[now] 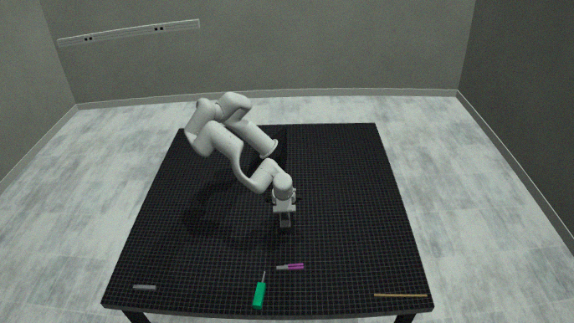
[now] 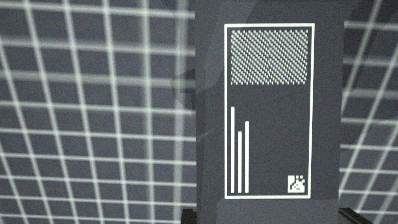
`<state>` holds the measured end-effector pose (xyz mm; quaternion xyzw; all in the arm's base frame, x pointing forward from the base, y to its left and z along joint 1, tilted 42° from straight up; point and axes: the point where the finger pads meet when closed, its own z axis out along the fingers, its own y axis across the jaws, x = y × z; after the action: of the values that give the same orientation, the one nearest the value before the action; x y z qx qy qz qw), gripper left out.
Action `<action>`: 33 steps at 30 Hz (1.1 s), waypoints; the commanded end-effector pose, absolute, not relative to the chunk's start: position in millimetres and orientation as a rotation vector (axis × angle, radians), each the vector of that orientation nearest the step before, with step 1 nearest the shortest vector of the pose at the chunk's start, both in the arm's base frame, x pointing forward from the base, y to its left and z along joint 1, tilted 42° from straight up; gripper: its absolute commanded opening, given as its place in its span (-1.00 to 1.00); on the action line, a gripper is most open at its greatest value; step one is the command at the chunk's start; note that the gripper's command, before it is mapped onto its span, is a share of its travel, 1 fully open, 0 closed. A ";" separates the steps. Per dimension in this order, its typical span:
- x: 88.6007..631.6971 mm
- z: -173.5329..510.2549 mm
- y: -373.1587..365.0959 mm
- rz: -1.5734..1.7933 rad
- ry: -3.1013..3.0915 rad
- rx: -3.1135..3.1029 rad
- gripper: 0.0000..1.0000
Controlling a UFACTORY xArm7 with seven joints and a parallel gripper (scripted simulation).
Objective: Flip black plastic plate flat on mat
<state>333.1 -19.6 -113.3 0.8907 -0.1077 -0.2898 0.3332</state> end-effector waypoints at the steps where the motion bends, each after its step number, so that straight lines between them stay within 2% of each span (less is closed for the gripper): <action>1: 342.9 -106.4 -11.8 -0.789 -0.290 2.315 0.64; 33: 385.1 -82.4 9.4 -0.687 -0.252 2.342 0.64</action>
<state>381.9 6.8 -83.9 0.8969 -0.0989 -0.2683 0.3374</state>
